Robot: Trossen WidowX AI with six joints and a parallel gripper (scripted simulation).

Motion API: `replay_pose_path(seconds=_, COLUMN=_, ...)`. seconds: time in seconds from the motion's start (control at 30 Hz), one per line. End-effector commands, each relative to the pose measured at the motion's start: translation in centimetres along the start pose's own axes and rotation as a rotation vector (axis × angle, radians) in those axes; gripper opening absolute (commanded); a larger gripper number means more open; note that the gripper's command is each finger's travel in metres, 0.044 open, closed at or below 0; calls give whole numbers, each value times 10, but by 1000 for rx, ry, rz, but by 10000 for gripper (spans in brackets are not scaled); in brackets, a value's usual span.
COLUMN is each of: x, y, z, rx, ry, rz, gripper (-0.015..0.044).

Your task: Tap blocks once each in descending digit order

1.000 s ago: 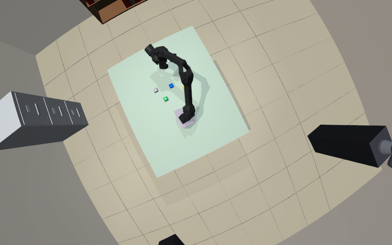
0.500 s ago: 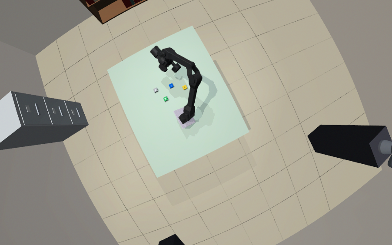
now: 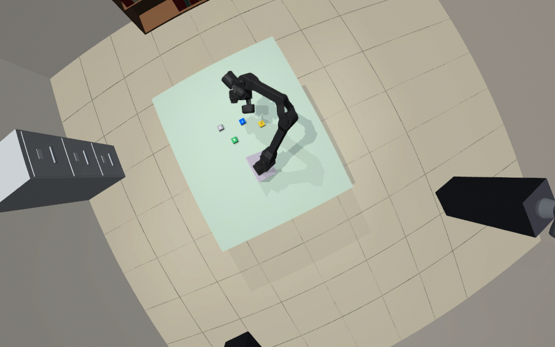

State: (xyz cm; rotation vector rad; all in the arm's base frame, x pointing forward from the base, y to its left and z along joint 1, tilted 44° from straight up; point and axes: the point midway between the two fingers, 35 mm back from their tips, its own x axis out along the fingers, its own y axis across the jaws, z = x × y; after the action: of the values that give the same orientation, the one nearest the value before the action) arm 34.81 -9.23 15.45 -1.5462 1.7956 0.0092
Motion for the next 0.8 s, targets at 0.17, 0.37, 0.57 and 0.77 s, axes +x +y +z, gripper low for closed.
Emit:
replay_pose_path(seconds=0.17, x=-9, y=88, z=-38, rx=847, ry=-56, rz=204, gripper=400)
replay_pose_path(seconds=0.37, x=-10, y=116, z=-46, rx=1102, ry=-32, rz=278, gripper=400)
replay_pose_path(seconds=0.57, x=-10, y=119, z=-47, rx=1126, ry=-29, rz=285, gripper=400)
replay_pose_path(seconds=0.77, x=-10, y=119, z=-47, rx=1126, ry=-29, rz=285, gripper=400)
